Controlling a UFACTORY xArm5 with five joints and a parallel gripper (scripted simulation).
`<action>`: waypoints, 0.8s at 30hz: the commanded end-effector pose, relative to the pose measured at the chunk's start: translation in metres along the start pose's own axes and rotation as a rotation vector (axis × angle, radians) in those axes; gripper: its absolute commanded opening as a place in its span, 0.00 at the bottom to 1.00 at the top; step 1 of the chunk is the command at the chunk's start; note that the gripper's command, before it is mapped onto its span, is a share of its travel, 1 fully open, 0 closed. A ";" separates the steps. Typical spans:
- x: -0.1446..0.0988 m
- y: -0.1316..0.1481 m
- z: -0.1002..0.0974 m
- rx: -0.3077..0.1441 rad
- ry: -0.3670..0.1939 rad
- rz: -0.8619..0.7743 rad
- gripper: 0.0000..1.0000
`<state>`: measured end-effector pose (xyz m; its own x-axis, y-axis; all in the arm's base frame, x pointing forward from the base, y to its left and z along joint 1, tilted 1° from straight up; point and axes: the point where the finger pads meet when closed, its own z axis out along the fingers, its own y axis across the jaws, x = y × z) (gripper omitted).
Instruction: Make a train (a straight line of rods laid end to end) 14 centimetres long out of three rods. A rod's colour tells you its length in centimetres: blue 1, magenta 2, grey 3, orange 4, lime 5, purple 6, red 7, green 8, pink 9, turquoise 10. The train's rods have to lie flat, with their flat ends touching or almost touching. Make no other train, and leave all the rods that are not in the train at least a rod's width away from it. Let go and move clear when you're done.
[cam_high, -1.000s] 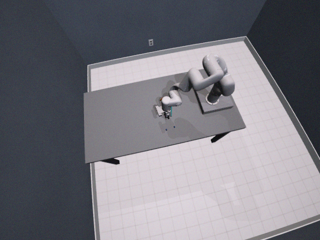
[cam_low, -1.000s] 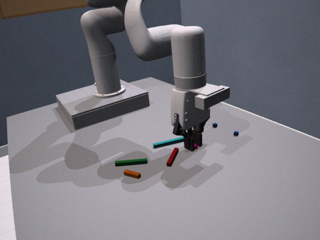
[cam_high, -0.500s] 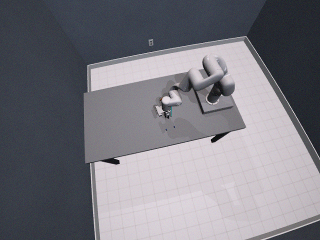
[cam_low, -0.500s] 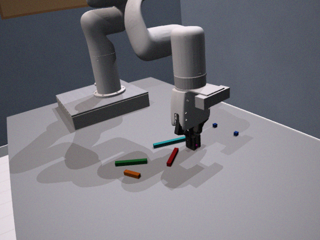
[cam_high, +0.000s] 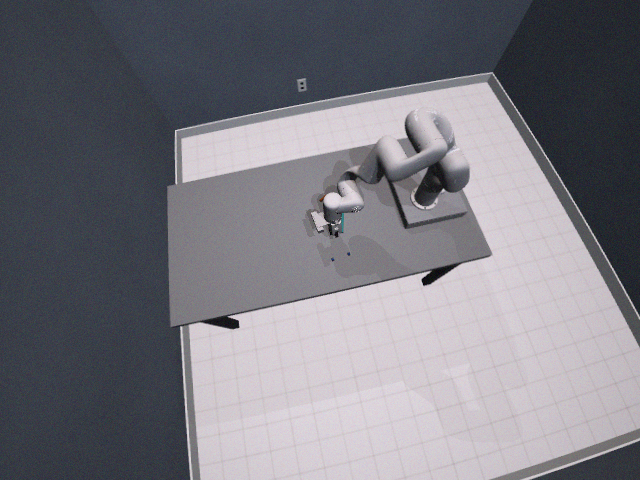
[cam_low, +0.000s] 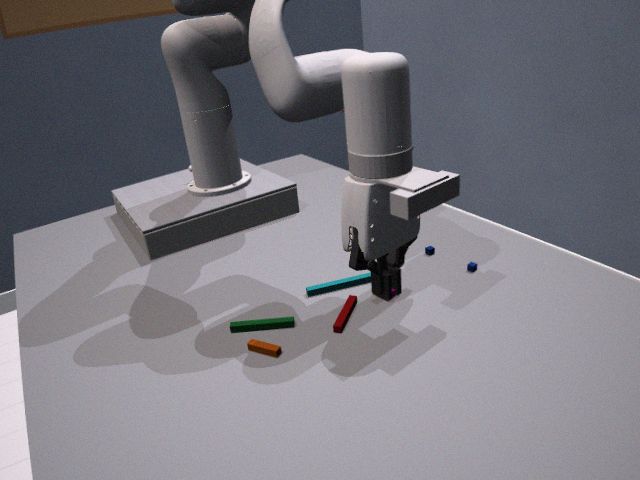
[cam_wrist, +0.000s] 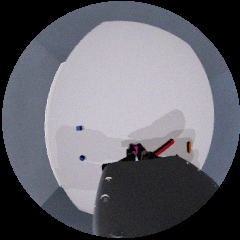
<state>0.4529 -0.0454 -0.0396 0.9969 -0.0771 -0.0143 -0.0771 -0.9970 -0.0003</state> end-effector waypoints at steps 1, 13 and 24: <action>0.001 0.000 -0.001 0.000 0.004 0.000 0.04; 0.001 0.000 -0.001 0.000 0.004 0.000 0.04; 0.001 0.000 -0.016 0.000 0.004 0.000 0.04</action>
<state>0.4535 -0.0452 -0.0312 0.9969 -0.0770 -0.0131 -0.0770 -0.9970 -0.0003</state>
